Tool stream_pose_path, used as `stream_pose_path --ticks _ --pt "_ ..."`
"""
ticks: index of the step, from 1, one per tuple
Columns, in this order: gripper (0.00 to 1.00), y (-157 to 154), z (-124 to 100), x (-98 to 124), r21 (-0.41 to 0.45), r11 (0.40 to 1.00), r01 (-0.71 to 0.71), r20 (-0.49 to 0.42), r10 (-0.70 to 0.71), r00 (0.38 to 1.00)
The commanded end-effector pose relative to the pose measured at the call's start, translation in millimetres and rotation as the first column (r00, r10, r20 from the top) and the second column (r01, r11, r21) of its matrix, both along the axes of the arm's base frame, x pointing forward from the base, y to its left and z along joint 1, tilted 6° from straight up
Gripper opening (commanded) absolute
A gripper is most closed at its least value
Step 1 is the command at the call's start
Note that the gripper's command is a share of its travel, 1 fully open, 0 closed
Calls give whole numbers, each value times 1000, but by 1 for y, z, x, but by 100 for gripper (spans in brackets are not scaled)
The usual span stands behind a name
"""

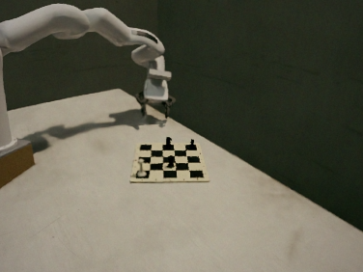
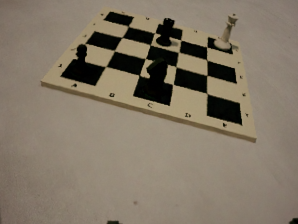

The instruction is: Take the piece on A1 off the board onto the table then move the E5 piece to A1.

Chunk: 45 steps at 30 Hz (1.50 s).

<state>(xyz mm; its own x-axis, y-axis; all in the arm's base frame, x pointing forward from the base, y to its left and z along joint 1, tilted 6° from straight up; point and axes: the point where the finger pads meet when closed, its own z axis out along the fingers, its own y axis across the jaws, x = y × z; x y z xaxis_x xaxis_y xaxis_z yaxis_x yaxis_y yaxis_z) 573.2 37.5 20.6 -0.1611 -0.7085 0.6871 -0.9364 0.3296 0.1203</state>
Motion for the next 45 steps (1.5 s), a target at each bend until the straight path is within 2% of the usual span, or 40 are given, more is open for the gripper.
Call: stream_pose_path --ticks 1,27,32,34,42,45 --pt "100 0 2 1 1 1000 0 5 0 1000" --pt "100 0 5 1 1 1000 0 5 0 1000" --pt "100 -1 23 0 1 1000 0 5 0 1000" --pt "100 -1 23 0 1 1000 0 5 0 1000" --pt "100 -4 75 -3 1 1000 0 5 0 1000" --pt "100 -5 88 -4 1 1000 0 5 0 1000"
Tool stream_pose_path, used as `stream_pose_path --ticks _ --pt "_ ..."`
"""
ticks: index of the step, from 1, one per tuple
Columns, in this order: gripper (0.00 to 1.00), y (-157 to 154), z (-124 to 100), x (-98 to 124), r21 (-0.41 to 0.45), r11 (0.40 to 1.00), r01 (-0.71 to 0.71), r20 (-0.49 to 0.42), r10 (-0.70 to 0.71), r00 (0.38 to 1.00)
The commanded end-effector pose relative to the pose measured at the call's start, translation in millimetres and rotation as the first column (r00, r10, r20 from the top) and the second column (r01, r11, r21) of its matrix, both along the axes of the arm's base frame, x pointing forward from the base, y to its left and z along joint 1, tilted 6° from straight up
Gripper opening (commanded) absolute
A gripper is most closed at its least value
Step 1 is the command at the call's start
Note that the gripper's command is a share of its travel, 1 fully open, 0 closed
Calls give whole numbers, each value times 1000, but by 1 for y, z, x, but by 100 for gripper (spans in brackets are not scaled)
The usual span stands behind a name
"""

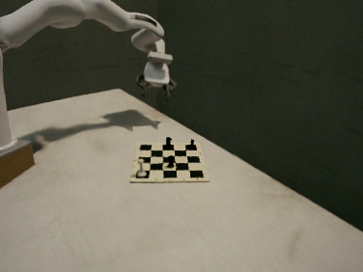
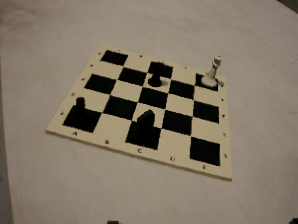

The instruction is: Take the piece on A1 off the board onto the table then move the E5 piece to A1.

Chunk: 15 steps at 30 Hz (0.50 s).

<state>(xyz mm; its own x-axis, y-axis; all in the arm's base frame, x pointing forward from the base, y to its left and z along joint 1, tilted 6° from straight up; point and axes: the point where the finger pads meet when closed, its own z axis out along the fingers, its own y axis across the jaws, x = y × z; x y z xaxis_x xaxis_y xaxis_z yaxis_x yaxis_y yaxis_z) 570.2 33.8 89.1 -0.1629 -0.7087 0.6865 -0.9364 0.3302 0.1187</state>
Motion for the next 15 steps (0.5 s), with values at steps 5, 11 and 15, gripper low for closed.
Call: stream_pose_path --ticks 5,11,15 --pt "100 -1 23 -1 1 1000 0 3 0 1000" --pt "100 -27 11 4 115 990 76 46 -81 996" --pt "100 -58 4 9 248 954 169 101 -199 975"
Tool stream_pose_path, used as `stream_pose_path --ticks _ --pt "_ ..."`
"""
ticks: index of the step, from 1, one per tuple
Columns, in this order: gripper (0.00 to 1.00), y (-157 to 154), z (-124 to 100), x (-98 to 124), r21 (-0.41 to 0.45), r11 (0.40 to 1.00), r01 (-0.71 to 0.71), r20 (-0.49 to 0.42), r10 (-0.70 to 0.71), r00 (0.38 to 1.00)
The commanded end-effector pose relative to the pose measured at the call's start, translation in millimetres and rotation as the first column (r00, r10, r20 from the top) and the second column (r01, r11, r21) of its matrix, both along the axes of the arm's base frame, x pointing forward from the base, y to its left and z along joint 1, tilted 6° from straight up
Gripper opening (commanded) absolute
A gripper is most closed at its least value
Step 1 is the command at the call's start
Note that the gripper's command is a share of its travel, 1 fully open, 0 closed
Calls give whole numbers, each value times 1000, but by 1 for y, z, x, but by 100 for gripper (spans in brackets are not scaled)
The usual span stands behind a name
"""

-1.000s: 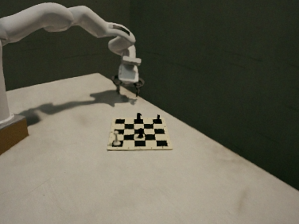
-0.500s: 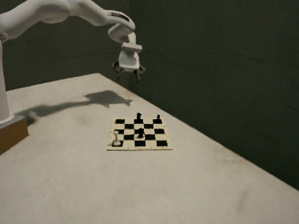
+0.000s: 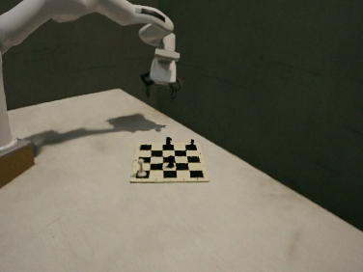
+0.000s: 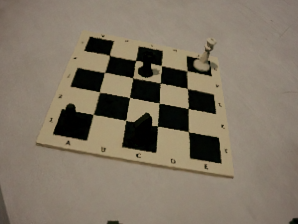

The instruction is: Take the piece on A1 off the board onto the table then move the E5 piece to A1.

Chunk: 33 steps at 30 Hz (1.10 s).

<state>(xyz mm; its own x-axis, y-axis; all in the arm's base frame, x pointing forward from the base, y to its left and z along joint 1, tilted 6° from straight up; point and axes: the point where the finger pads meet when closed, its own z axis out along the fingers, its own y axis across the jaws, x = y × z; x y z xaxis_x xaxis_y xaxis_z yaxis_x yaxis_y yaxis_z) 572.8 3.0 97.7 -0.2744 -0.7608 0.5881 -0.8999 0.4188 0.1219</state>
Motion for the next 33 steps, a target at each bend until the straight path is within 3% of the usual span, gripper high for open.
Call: stream_pose_path --ticks 1,4,5,8,9,11,12,14,15,17,18,19,20,21,23,33 --pt "100 -46 -7 9 195 971 136 121 -162 979" --pt "100 -46 -7 9 195 971 136 121 -162 979" --pt "100 -67 -7 11 270 941 202 166 -252 953" --pt "100 -67 -7 11 270 941 202 166 -252 953" --pt "100 -90 -5 13 342 902 264 210 -347 914" --pt "100 -90 -5 13 342 902 264 210 -347 914" --pt "100 -113 -2 14 407 856 319 249 -440 863" --pt "100 -113 -2 14 407 856 319 249 -440 863" --pt "100 -135 3 15 462 809 364 282 -523 805" --pt "100 -135 3 15 462 809 364 282 -523 805" --pt "100 -156 7 14 506 766 398 308 -591 746" --pt "100 -156 7 14 506 766 398 308 -591 746" --pt "100 -173 11 12 538 730 422 326 -642 694" --pt "100 -173 11 12 538 730 422 326 -642 694" --pt "100 -192 16 10 573 688 445 345 -695 631" --pt "100 -196 17 9 579 681 449 348 -704 619"
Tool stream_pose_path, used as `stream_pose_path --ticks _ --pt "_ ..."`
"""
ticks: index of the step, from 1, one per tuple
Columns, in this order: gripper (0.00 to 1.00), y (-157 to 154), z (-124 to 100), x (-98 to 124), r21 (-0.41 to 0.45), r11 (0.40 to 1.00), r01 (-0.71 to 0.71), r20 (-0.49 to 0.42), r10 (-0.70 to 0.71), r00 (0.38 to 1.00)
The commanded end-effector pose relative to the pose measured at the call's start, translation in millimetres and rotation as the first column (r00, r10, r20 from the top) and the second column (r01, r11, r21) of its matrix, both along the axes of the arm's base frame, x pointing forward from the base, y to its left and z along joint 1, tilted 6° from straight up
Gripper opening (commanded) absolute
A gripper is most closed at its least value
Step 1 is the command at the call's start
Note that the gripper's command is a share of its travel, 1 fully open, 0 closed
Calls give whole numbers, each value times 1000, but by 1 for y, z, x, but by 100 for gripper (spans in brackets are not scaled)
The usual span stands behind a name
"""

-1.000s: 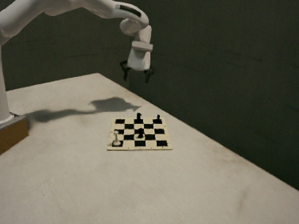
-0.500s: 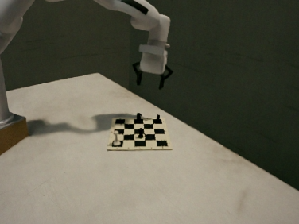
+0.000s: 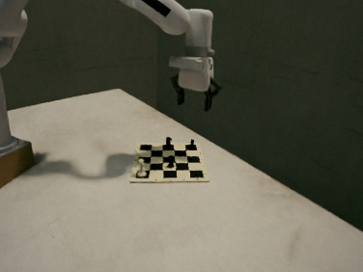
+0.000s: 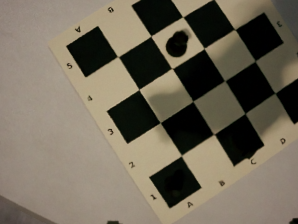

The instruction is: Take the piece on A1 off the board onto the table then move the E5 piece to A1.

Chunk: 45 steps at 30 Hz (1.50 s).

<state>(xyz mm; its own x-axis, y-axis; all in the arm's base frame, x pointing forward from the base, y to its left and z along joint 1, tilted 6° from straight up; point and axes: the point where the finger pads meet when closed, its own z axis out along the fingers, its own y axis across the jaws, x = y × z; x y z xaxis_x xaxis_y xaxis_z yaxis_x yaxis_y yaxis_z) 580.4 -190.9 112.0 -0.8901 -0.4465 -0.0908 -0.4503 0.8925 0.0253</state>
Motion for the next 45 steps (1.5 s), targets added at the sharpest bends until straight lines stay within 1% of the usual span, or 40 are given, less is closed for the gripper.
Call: stream_pose_path --ticks 1,11,13,17,19,20,45 --pt "100 -2 3 2 0 1000 4 13 -4 1000" --pt "100 -2 3 2 0 1000 4 13 -4 1000" --pt "100 -1 -7 2 0 1000 4 13 -4 1000" --pt "100 1 -39 4 -1 1000 4 12 -4 1000" --pt "100 1 -42 4 -1 1000 4 12 -4 1000" --pt "35 1 -42 4 -1 1000 4 12 -4 1000" --pt "35 1 -42 4 -1 1000 4 12 -4 1000"
